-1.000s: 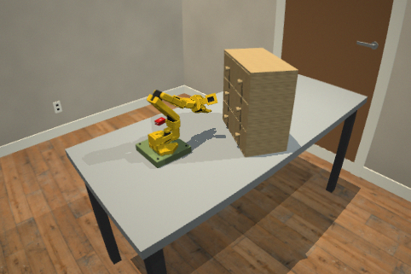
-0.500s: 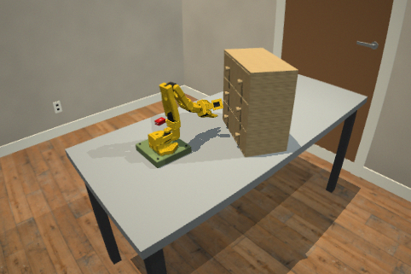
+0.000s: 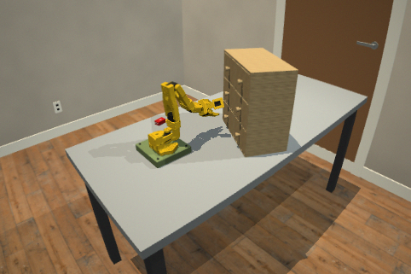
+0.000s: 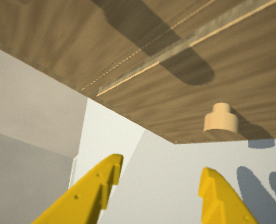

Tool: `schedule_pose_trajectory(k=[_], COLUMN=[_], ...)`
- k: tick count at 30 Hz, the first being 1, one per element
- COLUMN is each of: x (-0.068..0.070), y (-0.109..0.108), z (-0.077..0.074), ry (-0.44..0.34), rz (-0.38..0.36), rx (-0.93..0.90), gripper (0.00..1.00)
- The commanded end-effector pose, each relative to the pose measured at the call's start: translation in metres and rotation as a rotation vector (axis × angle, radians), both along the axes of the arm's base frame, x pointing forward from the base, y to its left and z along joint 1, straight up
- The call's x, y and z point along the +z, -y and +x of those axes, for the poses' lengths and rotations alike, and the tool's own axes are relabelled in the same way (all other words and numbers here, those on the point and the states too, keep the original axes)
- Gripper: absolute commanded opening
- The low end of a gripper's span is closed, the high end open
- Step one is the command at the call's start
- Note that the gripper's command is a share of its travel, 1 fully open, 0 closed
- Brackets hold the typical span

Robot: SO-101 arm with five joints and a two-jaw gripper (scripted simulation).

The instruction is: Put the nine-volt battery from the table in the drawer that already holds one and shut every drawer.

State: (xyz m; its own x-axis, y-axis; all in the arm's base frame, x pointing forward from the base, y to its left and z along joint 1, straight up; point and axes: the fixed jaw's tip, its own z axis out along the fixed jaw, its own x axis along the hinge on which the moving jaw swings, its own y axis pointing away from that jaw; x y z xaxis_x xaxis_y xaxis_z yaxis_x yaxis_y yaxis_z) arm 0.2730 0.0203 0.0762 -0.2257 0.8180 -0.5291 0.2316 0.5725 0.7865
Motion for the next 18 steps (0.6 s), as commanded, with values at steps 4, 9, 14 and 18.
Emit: schedule_pose_trajectory(k=[4, 9, 14, 18], x=[-0.0159, -0.0159, -0.0159, -0.016], y=[0.0031, 0.0031, 0.0031, 0.0034], z=[-0.0007, -0.0007, -0.0007, -0.0005], ry=[-0.031, -0.031, -0.031, -0.031], rz=[0.006, 0.006, 0.006, 0.006], rx=[-0.014, -0.014, -0.014, -0.015], gripper=[0.21, 0.21, 0.21, 0.21])
